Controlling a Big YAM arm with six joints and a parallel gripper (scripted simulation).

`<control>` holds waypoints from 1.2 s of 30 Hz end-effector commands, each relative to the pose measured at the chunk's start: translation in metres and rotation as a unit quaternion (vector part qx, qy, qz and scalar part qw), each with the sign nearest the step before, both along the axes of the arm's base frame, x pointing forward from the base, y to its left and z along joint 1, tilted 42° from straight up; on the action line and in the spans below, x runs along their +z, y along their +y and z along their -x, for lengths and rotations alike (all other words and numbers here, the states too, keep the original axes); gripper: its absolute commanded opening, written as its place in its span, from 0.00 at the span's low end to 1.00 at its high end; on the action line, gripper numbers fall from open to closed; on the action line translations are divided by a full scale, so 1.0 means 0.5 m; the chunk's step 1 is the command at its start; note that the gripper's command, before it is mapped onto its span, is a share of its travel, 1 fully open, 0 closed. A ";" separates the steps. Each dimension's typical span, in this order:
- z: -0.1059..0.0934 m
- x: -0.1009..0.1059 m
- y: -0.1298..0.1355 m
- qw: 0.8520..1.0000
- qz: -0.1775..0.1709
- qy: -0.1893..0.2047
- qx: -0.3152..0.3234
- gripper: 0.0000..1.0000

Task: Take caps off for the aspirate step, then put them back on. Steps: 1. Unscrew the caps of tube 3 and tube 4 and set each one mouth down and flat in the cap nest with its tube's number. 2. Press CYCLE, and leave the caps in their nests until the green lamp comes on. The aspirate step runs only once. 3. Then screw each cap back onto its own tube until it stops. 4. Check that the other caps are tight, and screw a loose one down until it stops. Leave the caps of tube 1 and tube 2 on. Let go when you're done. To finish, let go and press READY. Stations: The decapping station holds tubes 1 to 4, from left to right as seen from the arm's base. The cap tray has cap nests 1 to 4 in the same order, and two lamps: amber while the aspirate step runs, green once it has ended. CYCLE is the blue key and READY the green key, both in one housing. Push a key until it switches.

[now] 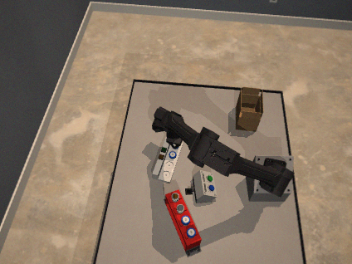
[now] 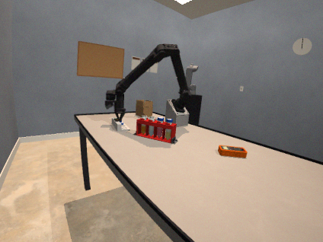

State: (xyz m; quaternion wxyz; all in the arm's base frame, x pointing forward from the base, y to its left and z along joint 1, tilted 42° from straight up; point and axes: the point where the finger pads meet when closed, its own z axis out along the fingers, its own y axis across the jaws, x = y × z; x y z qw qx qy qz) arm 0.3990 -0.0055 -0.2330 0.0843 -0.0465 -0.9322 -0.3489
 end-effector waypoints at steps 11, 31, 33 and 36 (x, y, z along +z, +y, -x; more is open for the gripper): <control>0.006 -0.011 0.015 1.000 -0.001 0.001 -0.001 0.00; -0.014 -0.004 0.000 1.000 0.002 -0.009 -0.003 0.47; -0.014 -0.004 0.000 1.000 0.002 -0.009 -0.003 0.47; -0.014 -0.004 0.000 1.000 0.002 -0.009 -0.003 0.47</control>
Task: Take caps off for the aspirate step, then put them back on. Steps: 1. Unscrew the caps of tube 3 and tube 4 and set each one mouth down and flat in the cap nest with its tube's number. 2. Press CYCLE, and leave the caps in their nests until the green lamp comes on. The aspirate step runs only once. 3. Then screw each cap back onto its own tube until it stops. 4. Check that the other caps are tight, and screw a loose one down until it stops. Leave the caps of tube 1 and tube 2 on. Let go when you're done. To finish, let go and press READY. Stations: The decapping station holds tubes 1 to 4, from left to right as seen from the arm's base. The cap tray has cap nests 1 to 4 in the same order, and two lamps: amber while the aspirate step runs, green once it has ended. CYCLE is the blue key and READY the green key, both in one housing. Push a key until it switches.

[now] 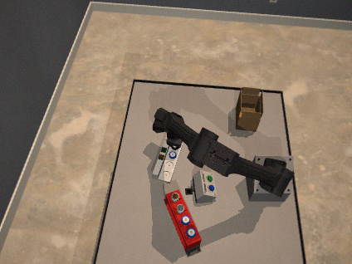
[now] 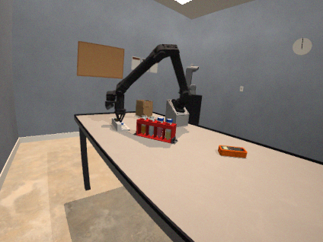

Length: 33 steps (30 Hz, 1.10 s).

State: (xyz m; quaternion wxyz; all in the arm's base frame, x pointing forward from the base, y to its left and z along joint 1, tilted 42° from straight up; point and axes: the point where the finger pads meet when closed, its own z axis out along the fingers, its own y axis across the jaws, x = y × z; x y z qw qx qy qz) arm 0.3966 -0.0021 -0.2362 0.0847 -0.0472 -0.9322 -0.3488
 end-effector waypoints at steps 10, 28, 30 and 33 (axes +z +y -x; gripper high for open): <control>-0.036 0.041 -0.048 1.000 0.005 -0.020 -0.007 0.47; -0.069 0.167 -0.164 1.000 0.011 -0.029 -0.007 0.47; -0.071 0.183 -0.178 0.999 0.011 -0.029 -0.007 0.47; -0.073 0.198 -0.192 0.999 0.012 -0.029 -0.007 0.47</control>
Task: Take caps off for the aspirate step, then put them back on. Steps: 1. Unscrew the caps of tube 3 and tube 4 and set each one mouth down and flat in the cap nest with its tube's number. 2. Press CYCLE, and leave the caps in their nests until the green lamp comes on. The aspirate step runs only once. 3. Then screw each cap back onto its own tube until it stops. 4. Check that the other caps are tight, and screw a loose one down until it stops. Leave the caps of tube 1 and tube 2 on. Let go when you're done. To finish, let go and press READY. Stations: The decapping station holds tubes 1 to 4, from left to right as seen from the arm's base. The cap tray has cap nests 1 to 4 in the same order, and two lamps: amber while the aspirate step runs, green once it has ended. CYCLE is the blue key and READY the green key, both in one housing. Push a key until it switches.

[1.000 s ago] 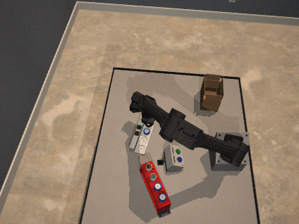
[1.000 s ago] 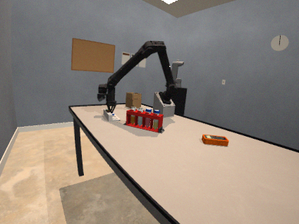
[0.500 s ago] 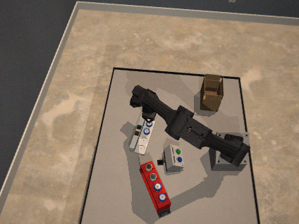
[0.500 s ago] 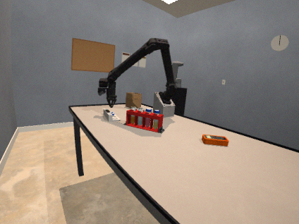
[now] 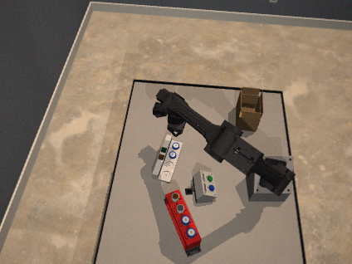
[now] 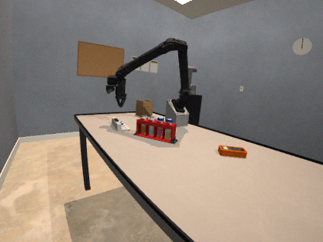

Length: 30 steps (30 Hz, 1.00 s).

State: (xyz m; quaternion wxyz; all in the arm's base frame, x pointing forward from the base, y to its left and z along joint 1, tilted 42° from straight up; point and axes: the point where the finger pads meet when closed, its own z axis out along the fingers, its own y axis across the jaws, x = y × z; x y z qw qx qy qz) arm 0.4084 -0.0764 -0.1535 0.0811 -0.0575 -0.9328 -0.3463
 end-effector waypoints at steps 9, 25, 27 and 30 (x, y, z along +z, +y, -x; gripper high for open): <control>-0.031 0.046 -0.045 1.000 0.002 -0.013 0.008 0.47; 0.120 0.138 0.113 0.976 -0.022 -0.142 0.163 0.00; 0.143 0.151 0.134 0.977 -0.022 -0.141 0.161 0.00; 0.176 0.171 0.166 0.977 -0.023 -0.140 0.161 0.00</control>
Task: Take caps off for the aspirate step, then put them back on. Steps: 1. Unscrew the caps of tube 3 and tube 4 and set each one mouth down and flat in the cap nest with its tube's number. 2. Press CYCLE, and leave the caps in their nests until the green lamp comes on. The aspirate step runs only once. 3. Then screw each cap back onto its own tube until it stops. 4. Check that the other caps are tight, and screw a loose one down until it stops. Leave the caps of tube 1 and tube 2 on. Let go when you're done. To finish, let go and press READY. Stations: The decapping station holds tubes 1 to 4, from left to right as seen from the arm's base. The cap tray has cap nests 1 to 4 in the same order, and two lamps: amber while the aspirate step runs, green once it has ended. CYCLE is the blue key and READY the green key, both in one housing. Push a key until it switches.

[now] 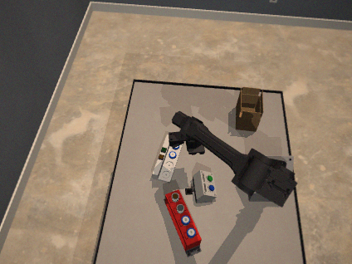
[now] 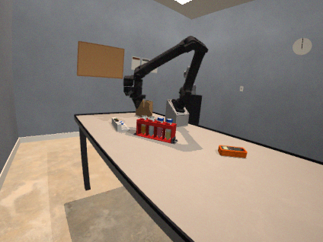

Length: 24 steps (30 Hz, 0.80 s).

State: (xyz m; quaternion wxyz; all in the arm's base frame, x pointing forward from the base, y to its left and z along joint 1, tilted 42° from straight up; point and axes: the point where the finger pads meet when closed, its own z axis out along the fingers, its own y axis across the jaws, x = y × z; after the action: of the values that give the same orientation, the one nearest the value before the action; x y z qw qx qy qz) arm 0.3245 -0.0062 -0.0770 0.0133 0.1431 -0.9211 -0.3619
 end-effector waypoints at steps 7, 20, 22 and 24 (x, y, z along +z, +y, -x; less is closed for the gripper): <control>0.064 0.052 0.078 1.000 0.006 -0.008 -0.002 0.00; 0.196 0.131 0.202 1.000 0.004 -0.007 -0.002 0.00; 0.196 0.131 0.202 1.000 0.004 -0.007 -0.002 0.00; 0.187 0.124 0.187 1.000 0.005 0.001 -0.017 0.00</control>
State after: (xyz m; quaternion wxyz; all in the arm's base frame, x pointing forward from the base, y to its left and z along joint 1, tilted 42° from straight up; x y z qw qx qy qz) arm 0.2239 0.0931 -0.0108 0.0084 0.1574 -0.9194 -0.3605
